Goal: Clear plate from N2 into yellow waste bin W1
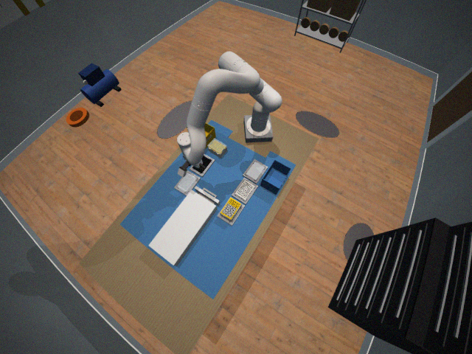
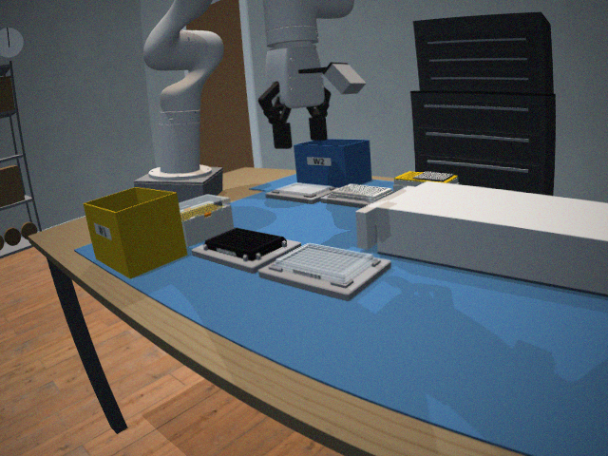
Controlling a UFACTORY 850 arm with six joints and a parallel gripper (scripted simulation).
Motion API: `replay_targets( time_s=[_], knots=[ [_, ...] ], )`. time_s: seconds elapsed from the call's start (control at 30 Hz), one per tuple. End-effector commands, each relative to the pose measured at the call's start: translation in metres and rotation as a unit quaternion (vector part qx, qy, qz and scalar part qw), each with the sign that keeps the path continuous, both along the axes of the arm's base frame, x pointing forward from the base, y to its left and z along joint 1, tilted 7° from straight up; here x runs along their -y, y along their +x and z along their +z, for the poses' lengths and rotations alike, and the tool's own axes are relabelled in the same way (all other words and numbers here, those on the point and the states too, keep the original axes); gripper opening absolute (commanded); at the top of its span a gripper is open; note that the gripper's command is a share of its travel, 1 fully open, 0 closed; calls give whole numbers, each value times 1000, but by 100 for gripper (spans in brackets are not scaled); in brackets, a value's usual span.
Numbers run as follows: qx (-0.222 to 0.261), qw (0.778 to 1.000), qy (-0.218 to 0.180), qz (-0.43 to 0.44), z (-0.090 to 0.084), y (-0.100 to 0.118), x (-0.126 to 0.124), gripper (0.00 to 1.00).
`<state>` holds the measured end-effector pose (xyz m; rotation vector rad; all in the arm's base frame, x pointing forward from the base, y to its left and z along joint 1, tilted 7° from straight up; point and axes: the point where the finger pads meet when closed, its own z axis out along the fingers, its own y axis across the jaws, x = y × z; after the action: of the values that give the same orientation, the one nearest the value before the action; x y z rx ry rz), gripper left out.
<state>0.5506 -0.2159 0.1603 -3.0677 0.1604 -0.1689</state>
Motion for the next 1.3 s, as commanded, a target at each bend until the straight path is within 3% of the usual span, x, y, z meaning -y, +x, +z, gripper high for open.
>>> replay_targets(
  time_s=[0.0,0.57,1.27],
  knots=[
    [0,1000,0,0,-7,22,20,100],
    [0,1000,0,0,-28,72,72,100],
    [0,1000,0,0,-28,73,73,100]
  ],
)
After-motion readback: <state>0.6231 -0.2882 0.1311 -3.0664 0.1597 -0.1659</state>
